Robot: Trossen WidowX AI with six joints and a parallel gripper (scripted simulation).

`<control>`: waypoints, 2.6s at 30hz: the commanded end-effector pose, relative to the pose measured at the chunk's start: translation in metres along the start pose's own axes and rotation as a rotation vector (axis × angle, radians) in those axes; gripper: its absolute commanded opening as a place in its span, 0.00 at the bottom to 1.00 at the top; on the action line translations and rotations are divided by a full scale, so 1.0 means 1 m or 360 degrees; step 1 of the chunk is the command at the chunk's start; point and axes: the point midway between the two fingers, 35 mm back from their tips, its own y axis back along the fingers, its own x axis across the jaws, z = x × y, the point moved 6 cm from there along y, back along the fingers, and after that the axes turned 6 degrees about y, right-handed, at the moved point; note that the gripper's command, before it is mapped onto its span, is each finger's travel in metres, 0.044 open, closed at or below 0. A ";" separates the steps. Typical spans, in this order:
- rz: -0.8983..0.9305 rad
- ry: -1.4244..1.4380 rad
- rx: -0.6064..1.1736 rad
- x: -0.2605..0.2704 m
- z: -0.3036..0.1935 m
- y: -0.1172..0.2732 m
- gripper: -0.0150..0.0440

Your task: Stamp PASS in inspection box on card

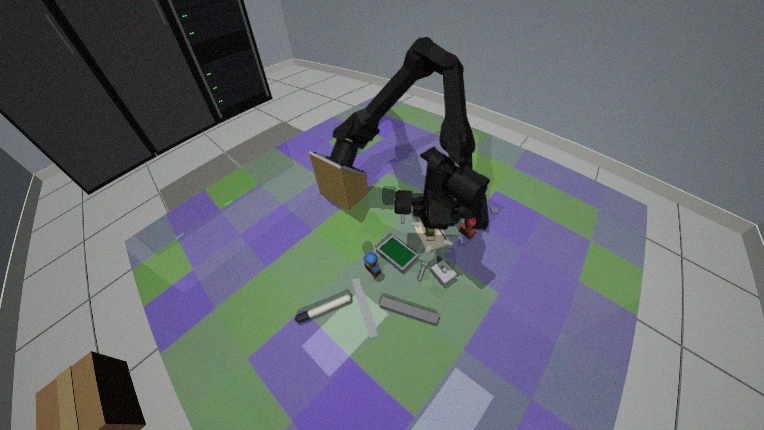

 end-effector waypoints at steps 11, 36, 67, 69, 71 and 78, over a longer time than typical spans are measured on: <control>0.0008 0.0016 -0.0019 0.003 0.002 0.026 0.25; 0.0008 0.0016 -0.0018 0.002 0.002 0.058 0.25; 0.0003 0.0027 -0.0037 -0.022 0.142 0.064 0.25; 0.0004 0.0028 -0.0037 -0.026 0.151 0.064 0.25; 0.0004 0.0030 -0.0037 -0.031 0.159 0.063 0.25; 0.0005 0.0031 -0.0036 -0.039 0.174 0.061 0.25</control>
